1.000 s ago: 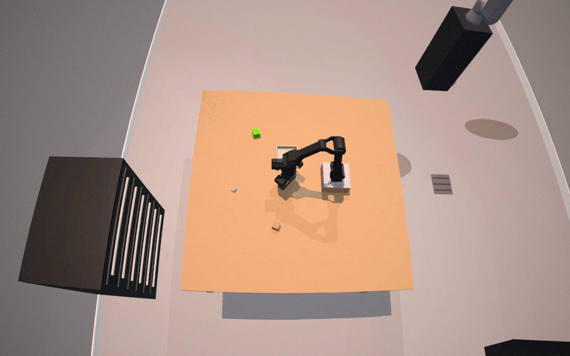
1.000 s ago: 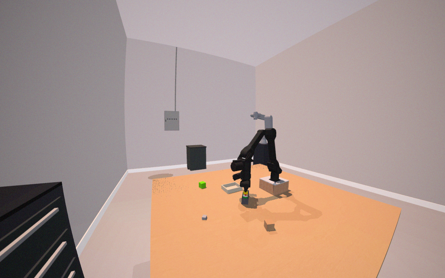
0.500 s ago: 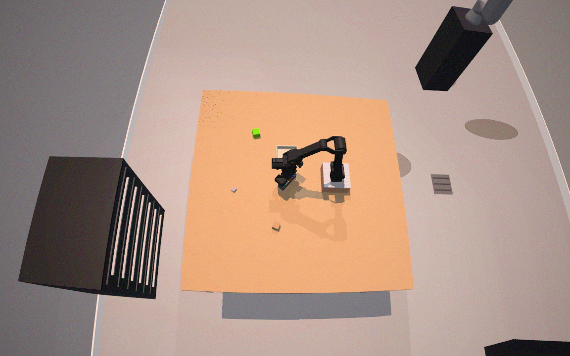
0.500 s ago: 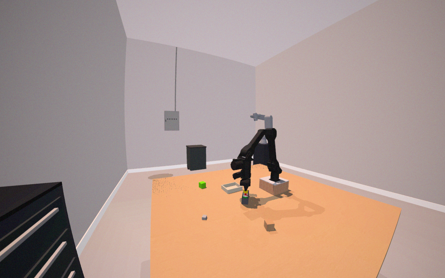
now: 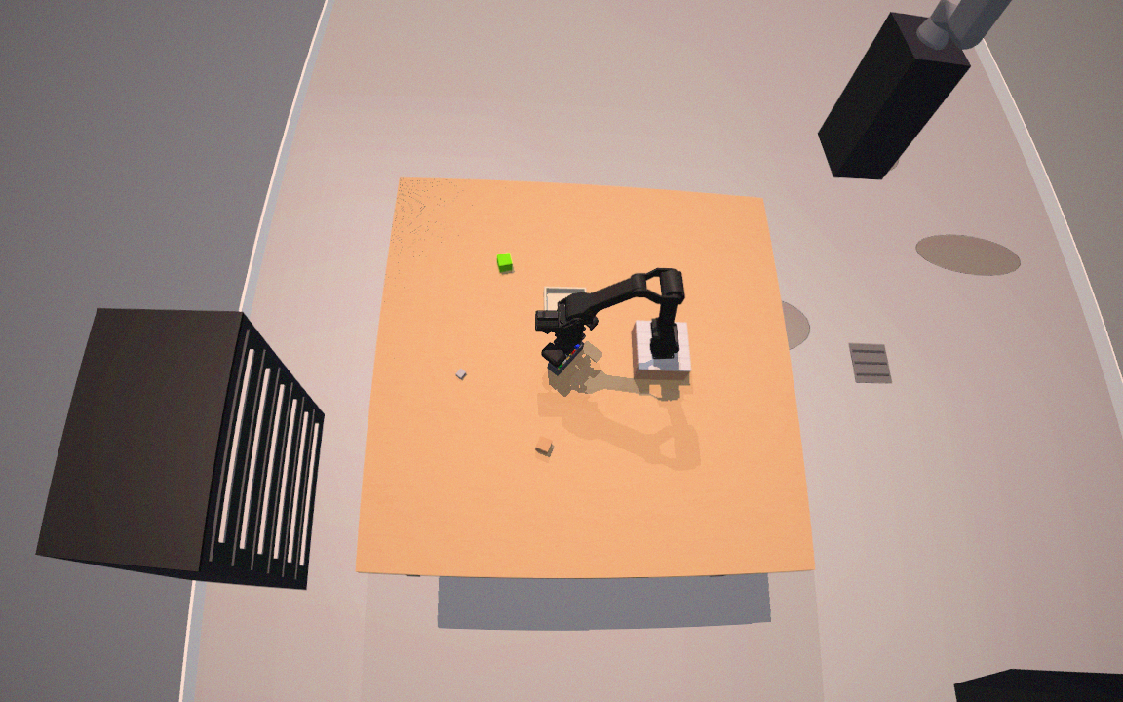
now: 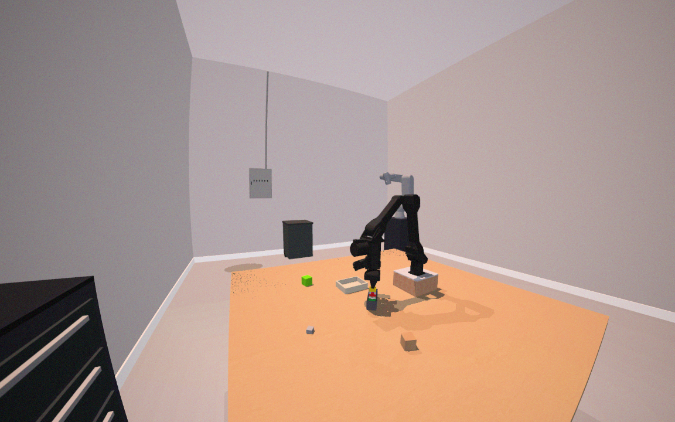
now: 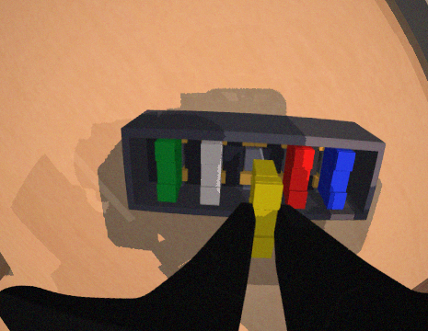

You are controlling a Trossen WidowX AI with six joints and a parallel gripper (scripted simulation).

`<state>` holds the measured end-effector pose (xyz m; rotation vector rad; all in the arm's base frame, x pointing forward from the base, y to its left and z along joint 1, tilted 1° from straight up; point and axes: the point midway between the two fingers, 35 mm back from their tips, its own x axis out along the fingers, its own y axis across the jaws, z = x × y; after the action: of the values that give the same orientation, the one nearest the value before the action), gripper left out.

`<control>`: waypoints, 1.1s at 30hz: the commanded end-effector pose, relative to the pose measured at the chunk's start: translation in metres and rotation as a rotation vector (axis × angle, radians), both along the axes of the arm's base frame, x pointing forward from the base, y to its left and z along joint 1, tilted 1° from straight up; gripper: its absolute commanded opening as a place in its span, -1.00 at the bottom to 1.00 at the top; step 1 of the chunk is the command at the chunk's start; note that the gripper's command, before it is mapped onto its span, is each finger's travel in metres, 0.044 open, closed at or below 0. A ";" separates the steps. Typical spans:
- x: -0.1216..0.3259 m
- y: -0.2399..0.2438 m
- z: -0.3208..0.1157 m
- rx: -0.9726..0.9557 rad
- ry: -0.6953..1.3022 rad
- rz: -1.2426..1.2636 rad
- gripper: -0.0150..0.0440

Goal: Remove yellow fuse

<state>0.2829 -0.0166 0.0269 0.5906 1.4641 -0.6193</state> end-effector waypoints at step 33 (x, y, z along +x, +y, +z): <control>0.007 -0.081 0.028 -0.003 -0.001 0.000 -0.49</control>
<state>0.2904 -0.0852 0.0553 0.5907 1.4552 -0.6222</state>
